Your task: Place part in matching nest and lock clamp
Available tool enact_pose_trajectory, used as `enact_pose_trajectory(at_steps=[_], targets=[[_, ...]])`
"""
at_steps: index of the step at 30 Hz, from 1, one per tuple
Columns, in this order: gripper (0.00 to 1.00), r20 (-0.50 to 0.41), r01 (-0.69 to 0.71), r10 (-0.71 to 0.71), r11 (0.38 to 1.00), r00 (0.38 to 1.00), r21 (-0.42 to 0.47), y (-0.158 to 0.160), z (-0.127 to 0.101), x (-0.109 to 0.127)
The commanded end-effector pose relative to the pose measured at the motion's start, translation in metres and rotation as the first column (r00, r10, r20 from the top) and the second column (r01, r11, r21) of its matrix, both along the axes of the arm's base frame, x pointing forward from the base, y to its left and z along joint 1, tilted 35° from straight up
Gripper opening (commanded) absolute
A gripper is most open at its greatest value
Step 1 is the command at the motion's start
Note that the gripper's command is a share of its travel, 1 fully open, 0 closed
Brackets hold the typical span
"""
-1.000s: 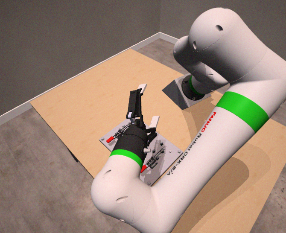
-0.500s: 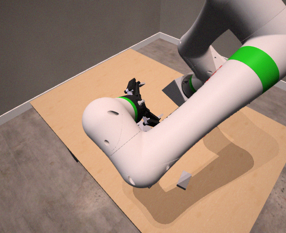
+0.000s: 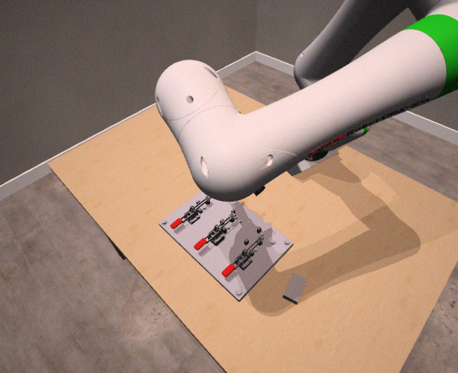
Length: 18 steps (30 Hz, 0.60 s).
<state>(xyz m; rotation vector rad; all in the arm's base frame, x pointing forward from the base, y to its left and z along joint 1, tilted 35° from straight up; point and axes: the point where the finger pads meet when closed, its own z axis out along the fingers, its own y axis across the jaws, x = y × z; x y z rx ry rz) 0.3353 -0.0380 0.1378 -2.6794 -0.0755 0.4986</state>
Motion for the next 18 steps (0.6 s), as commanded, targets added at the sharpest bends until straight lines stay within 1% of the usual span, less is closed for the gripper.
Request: enact_pose_trajectory(at_steps=[1,2,3,6,8,9,11,18], targets=[[1.00,0.142,0.014,-0.027,0.995,0.990,0.098,0.005,-0.003,0.008],[1.00,0.151,0.014,-0.030,0.995,0.988,0.103,0.006,-0.003,0.009],[1.00,0.212,0.018,-0.046,0.991,0.976,0.132,0.007,-0.002,0.015],[1.00,0.315,0.023,-0.078,0.984,0.946,0.174,0.008,0.000,0.025],[1.00,0.315,0.023,-0.078,0.984,0.946,0.174,0.008,0.000,0.025],[1.00,0.368,0.025,-0.095,0.981,0.925,0.192,0.008,0.002,0.031],[1.00,0.424,0.026,-0.114,0.978,0.898,0.207,0.007,0.004,0.037],[1.00,0.433,0.027,-0.117,0.977,0.893,0.209,0.007,0.005,0.038]])
